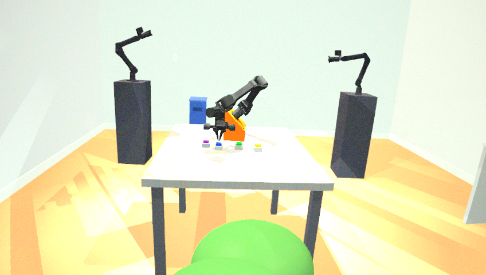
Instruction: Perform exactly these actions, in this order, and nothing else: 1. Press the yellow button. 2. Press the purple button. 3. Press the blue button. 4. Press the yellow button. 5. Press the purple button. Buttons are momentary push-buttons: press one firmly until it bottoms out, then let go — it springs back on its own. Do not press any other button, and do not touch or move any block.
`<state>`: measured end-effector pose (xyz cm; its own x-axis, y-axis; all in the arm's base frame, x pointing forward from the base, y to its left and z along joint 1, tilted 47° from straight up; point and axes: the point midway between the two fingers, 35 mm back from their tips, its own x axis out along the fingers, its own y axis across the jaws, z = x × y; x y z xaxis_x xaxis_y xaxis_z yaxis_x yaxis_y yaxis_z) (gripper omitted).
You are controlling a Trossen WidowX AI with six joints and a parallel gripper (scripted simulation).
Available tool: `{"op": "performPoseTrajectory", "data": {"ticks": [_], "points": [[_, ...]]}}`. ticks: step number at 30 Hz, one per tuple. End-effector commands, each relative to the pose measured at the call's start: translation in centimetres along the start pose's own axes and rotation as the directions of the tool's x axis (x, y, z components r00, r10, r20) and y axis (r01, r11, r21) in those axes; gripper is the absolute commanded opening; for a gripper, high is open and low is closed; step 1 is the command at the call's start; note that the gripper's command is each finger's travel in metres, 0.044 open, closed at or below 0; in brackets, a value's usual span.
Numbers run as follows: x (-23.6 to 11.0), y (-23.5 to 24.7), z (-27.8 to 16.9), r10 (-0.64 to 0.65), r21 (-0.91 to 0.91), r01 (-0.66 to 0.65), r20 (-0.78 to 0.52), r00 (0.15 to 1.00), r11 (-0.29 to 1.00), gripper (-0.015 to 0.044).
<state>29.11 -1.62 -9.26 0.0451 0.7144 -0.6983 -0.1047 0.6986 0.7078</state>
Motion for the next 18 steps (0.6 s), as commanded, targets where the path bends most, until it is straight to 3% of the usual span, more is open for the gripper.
{"op": "performPoseTrajectory", "data": {"ticks": [1,18], "points": [[0.7,0.0,-0.2,0.007,0.013,-0.007,-0.002,1.000,1.000,0.0020],[2.2,0.1,-0.3,0.009,0.013,-0.009,-0.002,1.000,1.000,0.0020]]}}
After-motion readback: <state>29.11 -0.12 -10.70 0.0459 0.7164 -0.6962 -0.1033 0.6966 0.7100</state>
